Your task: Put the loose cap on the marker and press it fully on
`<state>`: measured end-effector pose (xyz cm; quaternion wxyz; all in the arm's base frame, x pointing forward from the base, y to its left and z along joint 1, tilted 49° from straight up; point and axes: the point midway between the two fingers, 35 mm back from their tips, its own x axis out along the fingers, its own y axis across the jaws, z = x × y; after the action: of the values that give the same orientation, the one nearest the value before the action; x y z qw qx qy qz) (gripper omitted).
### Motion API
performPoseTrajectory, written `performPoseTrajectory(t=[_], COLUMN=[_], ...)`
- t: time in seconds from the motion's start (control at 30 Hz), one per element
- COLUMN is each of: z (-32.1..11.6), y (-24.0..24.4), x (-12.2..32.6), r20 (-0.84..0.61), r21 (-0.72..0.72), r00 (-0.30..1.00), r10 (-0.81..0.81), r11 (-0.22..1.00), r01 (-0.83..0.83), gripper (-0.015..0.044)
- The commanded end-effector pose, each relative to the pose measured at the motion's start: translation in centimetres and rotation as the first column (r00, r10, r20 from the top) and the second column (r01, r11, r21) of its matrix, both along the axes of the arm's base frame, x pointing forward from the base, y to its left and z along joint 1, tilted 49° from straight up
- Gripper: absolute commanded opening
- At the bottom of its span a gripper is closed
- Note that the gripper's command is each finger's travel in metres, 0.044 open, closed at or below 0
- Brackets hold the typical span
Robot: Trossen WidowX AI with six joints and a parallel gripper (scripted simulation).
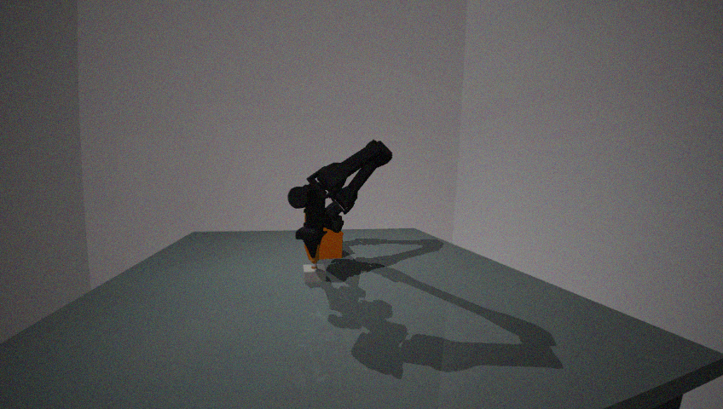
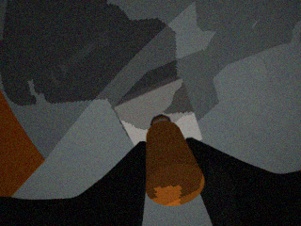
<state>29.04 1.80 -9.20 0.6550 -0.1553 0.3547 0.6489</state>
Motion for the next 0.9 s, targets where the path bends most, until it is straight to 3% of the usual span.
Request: performPoseTrajectory(t=[0.0,0.53,0.77,0.87], z=[0.0,0.0,4.7,5.0], y=[0.0,0.0,-5.4,-5.6], x=[0.0,0.0,0.7,0.7], r20=[0.000,0.000,-0.001,-0.001], r21=[0.000,0.000,-0.004,-0.004], r00=[1.000,1.000,1.000,1.000], r10=[0.000,0.000,0.000,0.000], r11=[1.000,1.000,1.000,1.000], r01=[0.000,0.000,0.000,0.000], gripper=[0.0026,0.0440,0.0440,0.0440])
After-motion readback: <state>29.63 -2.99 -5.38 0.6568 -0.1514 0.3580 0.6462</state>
